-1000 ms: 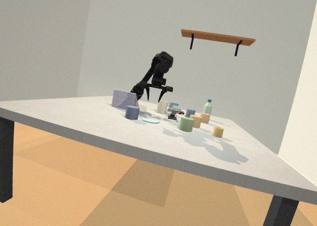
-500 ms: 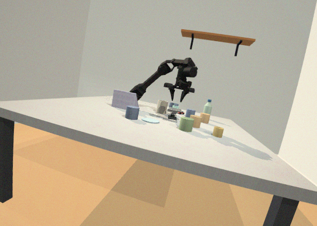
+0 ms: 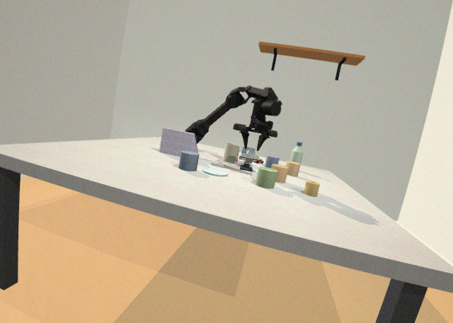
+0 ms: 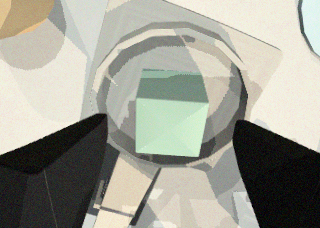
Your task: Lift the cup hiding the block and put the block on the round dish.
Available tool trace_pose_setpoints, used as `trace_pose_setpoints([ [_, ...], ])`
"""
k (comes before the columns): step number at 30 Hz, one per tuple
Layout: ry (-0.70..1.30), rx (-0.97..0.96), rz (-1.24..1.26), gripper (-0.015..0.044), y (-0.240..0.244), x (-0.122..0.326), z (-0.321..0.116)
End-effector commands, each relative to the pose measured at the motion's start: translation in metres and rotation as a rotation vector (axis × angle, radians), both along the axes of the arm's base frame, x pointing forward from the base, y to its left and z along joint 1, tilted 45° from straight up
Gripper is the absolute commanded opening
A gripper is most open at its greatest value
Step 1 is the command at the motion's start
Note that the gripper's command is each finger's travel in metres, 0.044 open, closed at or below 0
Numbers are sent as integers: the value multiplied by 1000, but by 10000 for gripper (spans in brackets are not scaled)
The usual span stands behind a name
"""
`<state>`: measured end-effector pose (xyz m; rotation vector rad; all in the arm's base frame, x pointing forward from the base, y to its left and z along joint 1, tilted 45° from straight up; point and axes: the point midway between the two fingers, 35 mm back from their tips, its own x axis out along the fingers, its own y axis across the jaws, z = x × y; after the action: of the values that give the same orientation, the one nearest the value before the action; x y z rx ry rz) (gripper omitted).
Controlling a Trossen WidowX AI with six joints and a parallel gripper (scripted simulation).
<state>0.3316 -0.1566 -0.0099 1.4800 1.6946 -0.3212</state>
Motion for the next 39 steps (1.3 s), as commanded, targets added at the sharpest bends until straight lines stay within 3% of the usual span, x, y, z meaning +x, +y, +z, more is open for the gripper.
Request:
trace_pose_setpoints([
  [1, 3, 7, -6, 260, 5, 0, -4],
  [15, 2, 8, -6, 260, 20, 0, -18],
  [19, 2, 8, -6, 155, 20, 0, -18],
  [26, 2, 8, -6, 108, 20, 0, -18],
  [30, 3, 5, -13, 3, 14, 1, -13],
  [39, 9, -7, -56, 0, -20, 0, 20],
])
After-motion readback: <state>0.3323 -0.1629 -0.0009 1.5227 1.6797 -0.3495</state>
